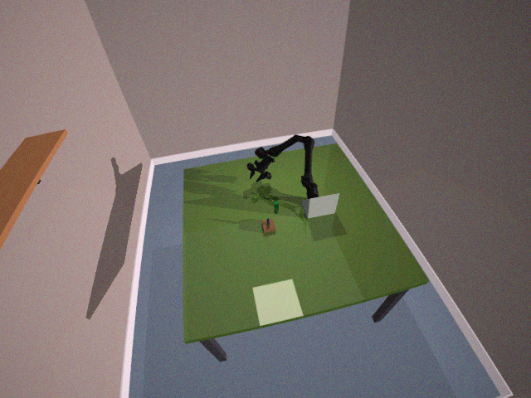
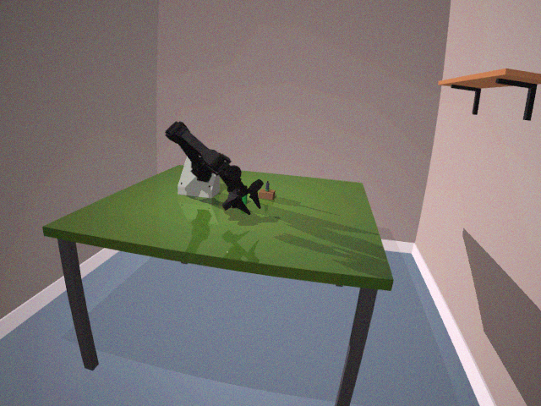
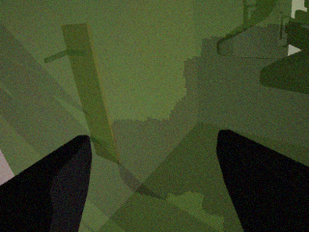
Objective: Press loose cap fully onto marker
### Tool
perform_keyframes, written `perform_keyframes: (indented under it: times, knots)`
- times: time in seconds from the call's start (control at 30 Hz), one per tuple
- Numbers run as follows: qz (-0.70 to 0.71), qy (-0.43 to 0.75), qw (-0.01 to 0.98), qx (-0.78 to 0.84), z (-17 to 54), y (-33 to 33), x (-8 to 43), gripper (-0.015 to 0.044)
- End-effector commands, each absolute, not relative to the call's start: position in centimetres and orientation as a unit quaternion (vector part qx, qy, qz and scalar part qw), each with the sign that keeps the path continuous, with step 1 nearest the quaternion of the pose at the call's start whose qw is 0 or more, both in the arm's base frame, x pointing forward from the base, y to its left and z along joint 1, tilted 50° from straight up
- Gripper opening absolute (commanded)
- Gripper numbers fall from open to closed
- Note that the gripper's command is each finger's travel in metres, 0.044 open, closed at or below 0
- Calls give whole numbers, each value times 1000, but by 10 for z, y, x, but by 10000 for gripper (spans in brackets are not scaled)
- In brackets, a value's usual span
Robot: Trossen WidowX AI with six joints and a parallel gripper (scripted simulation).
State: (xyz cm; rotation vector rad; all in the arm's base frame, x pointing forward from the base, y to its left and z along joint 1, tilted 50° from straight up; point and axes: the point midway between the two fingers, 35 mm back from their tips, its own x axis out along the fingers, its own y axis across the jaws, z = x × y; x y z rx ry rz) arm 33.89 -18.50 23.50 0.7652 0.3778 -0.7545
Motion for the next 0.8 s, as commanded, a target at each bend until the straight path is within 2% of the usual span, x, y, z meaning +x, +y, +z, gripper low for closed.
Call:
perform_keyframes:
  times: [0.0,0.33,0.57,0.77]
  knots:
    - [-381,255,798,390,187,-141,342,250]
    - [-493,395,704,326,96,-31,294,250]
    - [-576,372,704,188,78,12,240,250]
    - [-586,340,723,136,83,20,229,250]
